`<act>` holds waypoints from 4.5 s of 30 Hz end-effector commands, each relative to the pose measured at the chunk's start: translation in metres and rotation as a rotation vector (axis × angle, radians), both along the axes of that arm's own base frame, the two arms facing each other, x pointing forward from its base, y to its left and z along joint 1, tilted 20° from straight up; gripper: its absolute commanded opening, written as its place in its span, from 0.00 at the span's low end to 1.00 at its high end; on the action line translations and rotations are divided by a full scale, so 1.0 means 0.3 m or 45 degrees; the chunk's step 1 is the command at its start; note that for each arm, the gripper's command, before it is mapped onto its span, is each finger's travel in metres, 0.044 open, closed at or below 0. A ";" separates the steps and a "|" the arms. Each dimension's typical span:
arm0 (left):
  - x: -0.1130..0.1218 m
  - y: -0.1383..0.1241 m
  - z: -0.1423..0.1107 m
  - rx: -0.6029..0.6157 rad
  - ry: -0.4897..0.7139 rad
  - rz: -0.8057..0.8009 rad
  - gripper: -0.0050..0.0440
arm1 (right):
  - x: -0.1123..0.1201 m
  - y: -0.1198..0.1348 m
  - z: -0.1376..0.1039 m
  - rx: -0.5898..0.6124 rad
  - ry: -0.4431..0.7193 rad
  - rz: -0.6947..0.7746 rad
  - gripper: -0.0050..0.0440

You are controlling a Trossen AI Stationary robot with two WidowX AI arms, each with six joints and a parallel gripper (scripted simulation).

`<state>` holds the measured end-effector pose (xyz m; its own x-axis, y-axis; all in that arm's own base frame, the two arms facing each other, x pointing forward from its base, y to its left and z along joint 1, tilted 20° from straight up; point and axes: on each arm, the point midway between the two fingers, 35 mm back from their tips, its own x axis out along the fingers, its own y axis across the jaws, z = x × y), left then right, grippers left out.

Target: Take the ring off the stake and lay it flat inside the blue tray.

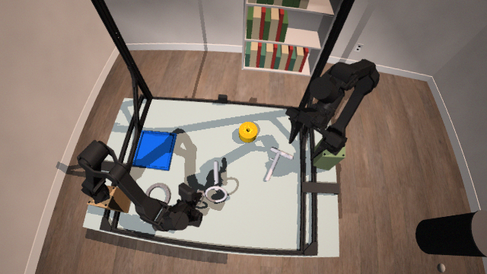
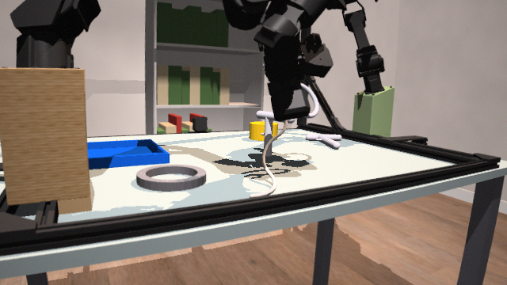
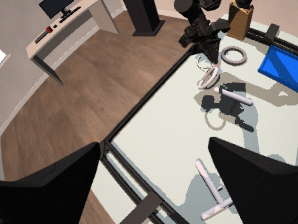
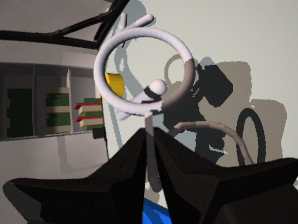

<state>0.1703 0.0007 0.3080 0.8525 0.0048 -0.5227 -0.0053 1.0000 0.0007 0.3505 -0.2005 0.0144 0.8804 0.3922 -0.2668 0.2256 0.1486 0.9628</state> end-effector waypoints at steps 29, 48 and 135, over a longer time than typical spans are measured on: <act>-0.001 -0.002 -0.002 -0.001 0.005 -0.007 0.92 | -0.079 -0.009 0.051 -0.019 0.000 0.009 0.10; -0.001 -0.002 -0.002 -0.001 0.005 -0.007 0.92 | -0.168 0.009 0.033 -0.023 0.009 0.014 0.10; -0.001 -0.002 -0.002 -0.001 0.005 -0.007 0.92 | -0.065 0.116 0.023 0.121 1.191 -0.304 0.10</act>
<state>0.1703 0.0007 0.3080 0.8525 0.0048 -0.5227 -0.0052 1.0000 0.0007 0.3255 -0.1671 0.0208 0.4449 0.3098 -0.8403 0.8899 -0.0473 0.4537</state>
